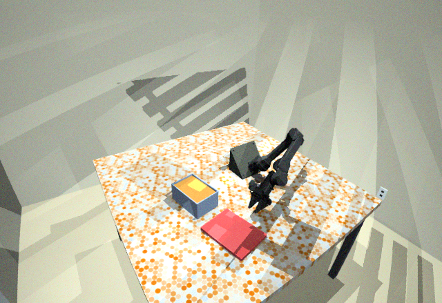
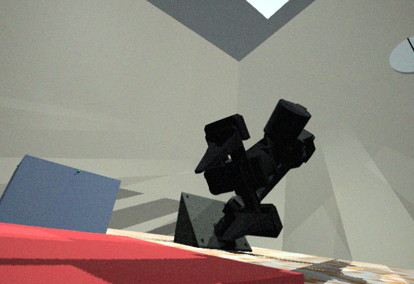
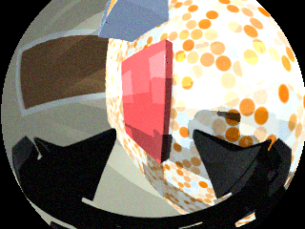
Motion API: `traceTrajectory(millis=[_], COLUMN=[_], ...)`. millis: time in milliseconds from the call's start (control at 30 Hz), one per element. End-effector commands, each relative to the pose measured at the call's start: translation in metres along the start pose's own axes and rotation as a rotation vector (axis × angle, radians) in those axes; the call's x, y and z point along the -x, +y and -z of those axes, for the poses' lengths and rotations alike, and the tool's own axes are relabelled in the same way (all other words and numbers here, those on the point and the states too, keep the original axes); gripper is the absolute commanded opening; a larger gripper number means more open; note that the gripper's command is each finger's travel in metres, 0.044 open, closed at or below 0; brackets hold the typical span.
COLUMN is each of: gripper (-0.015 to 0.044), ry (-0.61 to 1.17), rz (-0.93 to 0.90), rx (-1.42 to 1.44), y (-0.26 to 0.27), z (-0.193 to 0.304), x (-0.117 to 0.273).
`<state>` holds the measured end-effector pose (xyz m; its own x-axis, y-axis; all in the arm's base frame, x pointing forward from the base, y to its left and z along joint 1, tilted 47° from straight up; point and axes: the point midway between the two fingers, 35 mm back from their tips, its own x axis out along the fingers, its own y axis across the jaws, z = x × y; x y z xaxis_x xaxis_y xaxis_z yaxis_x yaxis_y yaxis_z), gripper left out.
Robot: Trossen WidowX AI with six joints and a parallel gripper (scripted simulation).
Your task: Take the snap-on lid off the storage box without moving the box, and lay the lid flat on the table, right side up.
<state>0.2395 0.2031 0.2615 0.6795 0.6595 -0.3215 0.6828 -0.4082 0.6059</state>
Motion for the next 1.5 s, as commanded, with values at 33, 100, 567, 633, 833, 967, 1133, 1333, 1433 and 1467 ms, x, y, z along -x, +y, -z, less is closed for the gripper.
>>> traceTrajectory(millis=[33, 100, 567, 633, 833, 967, 1133, 1333, 1433, 1467], gripper=[0.044, 0.044, 0.044, 0.044, 0.044, 0.044, 0.044, 0.044, 0.044, 0.044], ry=[-0.007, -0.007, -0.008, -0.008, -0.009, -0.01, -0.011, -0.012, -0.012, -0.013], rz=[0.002, 0.002, 0.002, 0.002, 0.003, 0.003, 0.003, 0.004, 0.004, 0.005], rx=[-0.005, -0.005, -0.005, -0.004, -0.004, -0.003, -0.003, -0.002, -0.002, -0.002], y=[-0.008, -0.011, -0.001, 0.001, 0.007, 0.011, 0.015, 0.021, 0.024, 0.025], z=[-0.002, -0.002, 0.0, 0.0, 0.0, 0.0, 0.0, 0.0, 0.0, 0.0], x=[0.008, 0.011, 0.029, 0.032, 0.042, 0.049, 0.058, 0.068, 0.073, 0.075])
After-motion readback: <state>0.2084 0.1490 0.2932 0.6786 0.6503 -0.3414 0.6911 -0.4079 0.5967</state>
